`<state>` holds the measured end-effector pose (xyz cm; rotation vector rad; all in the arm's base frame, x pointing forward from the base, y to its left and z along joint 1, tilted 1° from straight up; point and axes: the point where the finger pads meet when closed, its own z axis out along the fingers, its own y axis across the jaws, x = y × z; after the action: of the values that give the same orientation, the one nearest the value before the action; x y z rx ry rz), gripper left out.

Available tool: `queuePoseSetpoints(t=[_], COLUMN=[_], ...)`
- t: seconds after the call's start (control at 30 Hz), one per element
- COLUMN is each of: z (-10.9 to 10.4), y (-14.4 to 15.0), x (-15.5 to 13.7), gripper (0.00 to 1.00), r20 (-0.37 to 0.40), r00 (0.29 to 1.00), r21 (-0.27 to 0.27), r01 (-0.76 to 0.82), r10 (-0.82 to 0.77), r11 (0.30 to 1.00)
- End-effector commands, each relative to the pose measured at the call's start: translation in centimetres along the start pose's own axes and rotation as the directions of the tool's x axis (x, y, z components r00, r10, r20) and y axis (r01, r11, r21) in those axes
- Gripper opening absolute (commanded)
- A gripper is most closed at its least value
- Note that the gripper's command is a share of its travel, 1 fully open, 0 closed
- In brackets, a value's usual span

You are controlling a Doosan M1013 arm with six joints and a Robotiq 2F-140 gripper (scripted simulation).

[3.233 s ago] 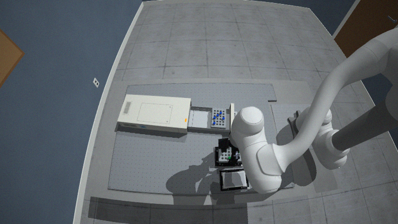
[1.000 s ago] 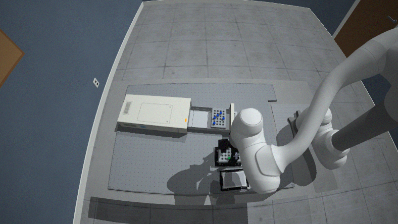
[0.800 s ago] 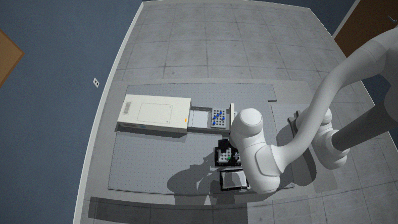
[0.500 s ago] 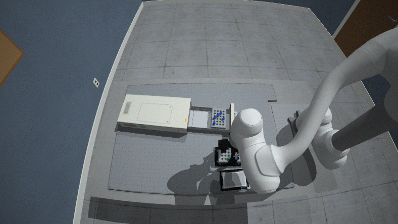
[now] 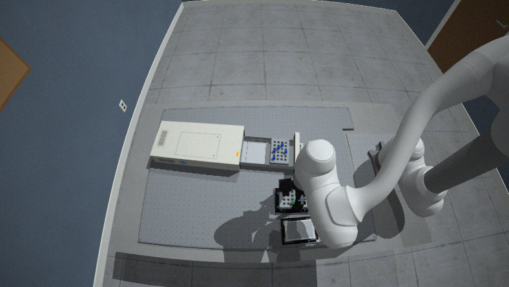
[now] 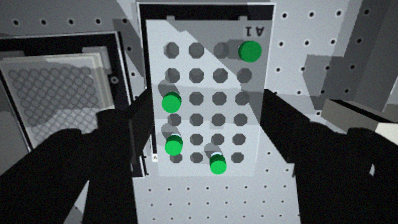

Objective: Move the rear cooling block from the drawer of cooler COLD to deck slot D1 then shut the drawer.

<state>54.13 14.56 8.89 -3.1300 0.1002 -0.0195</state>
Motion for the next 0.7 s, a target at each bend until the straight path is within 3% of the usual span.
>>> queuePoseSetpoints(t=[0.0, 0.67], z=[-0.03, 0.27], y=[-0.02, -0.02], x=[0.05, 0.05], gripper=[0.10, 0.10], r20=[-0.001, -0.001], r00=[1.000, 1.000], r21=[0.001, 0.001], r01=[0.000, 0.000], r10=[0.000, 0.000], r11=[1.000, 1.000])
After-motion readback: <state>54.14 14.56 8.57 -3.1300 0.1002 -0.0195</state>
